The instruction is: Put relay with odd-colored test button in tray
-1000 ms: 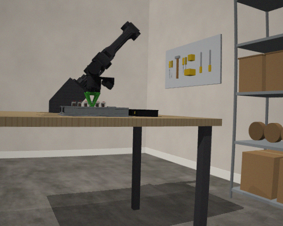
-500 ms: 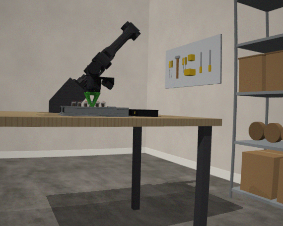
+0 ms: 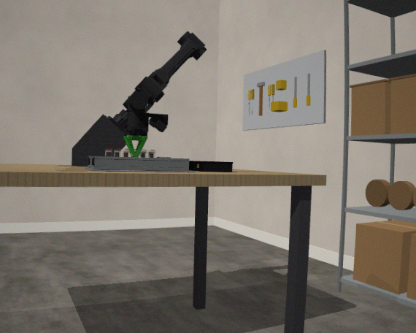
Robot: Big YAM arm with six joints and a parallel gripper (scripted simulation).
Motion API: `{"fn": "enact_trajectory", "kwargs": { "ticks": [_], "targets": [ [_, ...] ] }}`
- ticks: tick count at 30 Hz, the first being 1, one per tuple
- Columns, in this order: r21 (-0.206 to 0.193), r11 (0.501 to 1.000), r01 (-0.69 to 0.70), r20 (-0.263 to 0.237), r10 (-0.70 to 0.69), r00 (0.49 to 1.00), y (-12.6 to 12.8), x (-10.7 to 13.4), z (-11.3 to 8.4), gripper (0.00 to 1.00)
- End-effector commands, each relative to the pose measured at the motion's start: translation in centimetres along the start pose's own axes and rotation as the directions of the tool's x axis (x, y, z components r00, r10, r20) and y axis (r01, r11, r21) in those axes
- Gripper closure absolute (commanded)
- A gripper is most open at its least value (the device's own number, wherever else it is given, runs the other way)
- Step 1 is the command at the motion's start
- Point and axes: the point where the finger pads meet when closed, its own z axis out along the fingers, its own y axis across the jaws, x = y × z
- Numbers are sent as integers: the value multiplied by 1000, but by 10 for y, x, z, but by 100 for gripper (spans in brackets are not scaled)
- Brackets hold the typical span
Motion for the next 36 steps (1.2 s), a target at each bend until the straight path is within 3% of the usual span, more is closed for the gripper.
{"fn": "enact_trajectory", "kwargs": {
  "ticks": [1, 36],
  "targets": [
    [45, 999, -4, -3, 4, 1000, -10, 3, -20, 100],
    [57, 998, 18, -6, -18, 1000, -20, 0, -42, 100]
  ]
}}
